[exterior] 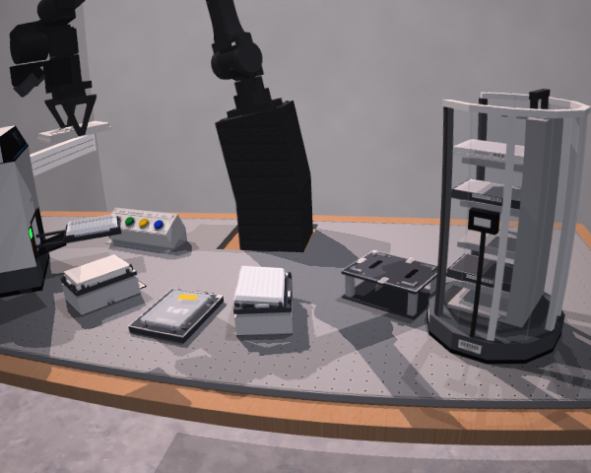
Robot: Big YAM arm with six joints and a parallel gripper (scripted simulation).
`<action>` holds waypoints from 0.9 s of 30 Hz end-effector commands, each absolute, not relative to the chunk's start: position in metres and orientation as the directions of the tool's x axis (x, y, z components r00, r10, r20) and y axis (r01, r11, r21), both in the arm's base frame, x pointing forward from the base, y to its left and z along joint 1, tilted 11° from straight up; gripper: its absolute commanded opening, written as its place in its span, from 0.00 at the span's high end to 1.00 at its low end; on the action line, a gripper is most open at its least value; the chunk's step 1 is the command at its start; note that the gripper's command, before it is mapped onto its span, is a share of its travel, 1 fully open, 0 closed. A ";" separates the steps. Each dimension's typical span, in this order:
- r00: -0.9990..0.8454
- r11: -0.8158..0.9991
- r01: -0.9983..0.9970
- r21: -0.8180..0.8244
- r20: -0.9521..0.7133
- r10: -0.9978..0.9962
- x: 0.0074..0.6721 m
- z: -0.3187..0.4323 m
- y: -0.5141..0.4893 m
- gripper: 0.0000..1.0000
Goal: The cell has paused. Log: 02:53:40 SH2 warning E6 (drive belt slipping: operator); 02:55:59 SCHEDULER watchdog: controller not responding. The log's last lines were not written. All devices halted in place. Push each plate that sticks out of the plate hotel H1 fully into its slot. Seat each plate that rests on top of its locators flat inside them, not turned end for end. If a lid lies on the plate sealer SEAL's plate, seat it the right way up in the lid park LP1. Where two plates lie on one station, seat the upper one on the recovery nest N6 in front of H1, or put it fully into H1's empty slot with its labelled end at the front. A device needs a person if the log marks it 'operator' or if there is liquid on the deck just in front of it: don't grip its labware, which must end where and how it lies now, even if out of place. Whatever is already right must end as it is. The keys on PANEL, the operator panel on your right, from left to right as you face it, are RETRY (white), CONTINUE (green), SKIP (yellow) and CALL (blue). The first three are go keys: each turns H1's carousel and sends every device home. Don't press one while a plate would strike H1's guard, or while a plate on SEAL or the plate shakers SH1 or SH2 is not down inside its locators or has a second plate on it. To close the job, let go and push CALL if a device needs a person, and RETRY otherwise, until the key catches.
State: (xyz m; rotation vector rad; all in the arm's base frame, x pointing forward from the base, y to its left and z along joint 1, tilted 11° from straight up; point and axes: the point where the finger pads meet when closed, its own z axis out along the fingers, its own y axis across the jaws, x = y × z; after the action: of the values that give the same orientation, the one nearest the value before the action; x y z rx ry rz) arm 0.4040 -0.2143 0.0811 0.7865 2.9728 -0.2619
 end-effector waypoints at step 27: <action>-0.865 0.854 0.499 -0.146 -0.154 0.478 0.416 0.106 -0.214 0.16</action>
State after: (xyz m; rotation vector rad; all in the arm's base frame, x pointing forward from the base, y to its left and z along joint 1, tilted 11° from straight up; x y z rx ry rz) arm 0.4042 -0.2144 0.0814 0.7863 2.9721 -0.2625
